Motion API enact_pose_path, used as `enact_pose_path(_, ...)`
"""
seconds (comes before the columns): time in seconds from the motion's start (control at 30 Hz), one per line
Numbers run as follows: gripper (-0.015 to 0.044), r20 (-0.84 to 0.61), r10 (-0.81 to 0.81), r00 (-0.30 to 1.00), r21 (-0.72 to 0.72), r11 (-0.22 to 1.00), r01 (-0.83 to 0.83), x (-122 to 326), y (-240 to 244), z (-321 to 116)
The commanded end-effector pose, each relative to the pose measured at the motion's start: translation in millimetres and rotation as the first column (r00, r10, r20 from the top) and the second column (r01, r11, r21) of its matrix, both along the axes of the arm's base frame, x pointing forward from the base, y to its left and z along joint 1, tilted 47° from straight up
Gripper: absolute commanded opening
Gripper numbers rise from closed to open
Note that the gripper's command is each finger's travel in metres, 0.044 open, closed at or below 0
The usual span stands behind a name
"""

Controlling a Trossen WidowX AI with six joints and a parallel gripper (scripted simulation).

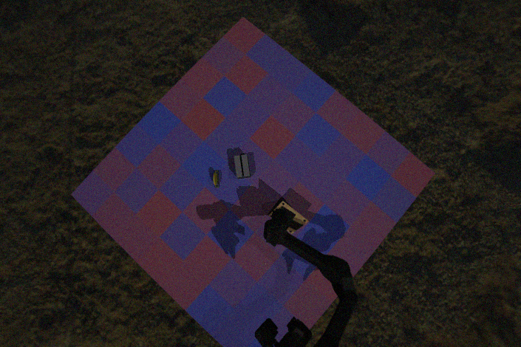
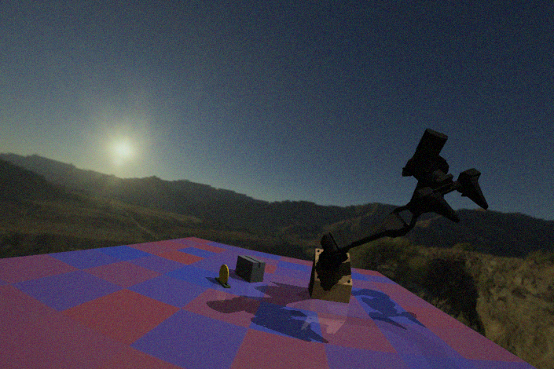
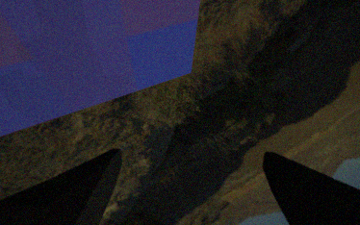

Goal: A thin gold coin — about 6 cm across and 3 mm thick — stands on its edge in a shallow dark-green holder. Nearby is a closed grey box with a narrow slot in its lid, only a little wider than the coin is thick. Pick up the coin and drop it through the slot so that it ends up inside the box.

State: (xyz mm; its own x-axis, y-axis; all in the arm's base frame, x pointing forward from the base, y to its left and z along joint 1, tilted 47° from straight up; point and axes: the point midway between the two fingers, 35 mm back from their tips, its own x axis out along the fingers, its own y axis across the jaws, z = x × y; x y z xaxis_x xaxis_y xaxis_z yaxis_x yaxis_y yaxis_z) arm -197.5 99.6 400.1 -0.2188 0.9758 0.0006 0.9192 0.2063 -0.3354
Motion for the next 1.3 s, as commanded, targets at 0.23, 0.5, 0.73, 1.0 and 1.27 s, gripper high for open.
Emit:
enact_pose_path(0.23, 0.019, -0.49, -0.164, 0.856, -0.141, 0.984, 0.108, 83.9, 27.1, 26.4)
enact_pose_path(0.5, 0.0161, -0.914, -0.38, 0.144, -0.351, 0.917, 0.19, 225.7, 48.0, 33.9)
enact_pose_path(0.73, 0.0161, -0.834, -0.335, -0.439, -0.46, 0.861, 0.216, 333.2, 39.0, 14.5)
enact_pose_path(1.0, 0.0161, -0.387, -0.05, -0.921, -0.509, 0.844, 0.168, 435.4, 10.7, -38.3)
enact_pose_path(1.27, 0.0161, 0.297, 0.315, -0.901, -0.507, 0.852, 0.13, 511.8, -30.4, -124.7)
